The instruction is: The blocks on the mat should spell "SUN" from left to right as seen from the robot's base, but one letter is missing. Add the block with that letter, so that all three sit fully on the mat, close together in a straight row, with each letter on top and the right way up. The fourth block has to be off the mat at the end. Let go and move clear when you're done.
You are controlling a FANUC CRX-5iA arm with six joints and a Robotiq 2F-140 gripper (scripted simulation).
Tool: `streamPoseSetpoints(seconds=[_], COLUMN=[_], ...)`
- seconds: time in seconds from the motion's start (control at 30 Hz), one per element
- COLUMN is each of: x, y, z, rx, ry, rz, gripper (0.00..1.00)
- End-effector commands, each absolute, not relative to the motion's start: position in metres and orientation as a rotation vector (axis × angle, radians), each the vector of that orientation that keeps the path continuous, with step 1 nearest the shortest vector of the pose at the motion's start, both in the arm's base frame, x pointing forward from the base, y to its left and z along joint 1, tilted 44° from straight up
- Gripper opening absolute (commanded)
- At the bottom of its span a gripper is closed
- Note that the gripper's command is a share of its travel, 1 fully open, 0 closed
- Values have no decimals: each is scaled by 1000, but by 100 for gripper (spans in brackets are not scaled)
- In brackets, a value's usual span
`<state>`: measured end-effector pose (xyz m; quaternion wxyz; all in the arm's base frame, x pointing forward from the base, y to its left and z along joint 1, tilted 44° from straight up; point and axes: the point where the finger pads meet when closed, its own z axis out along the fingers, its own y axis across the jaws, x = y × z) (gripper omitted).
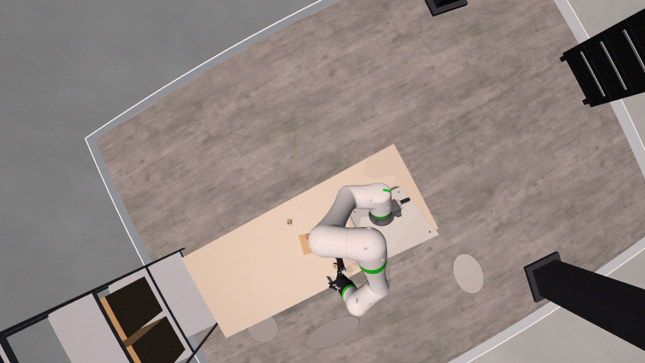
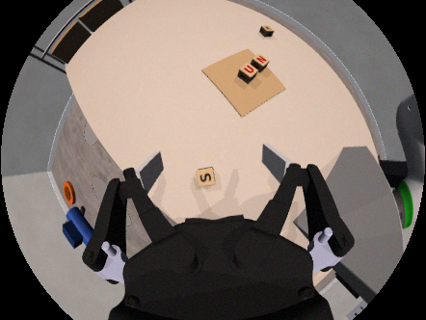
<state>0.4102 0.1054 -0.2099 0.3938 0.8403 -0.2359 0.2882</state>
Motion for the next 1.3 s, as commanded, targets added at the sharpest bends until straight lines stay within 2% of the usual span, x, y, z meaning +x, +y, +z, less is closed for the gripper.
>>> streamPoseSetpoints(seconds=[0.0, 0.43, 1.27], x=[443, 484, 485], y=[74, -15, -17], z=[-172, -91, -89], rx=[2141, 2131, 2130], ry=[-597, -598, -598], rz=[729, 737, 738], gripper=[100, 100, 100])
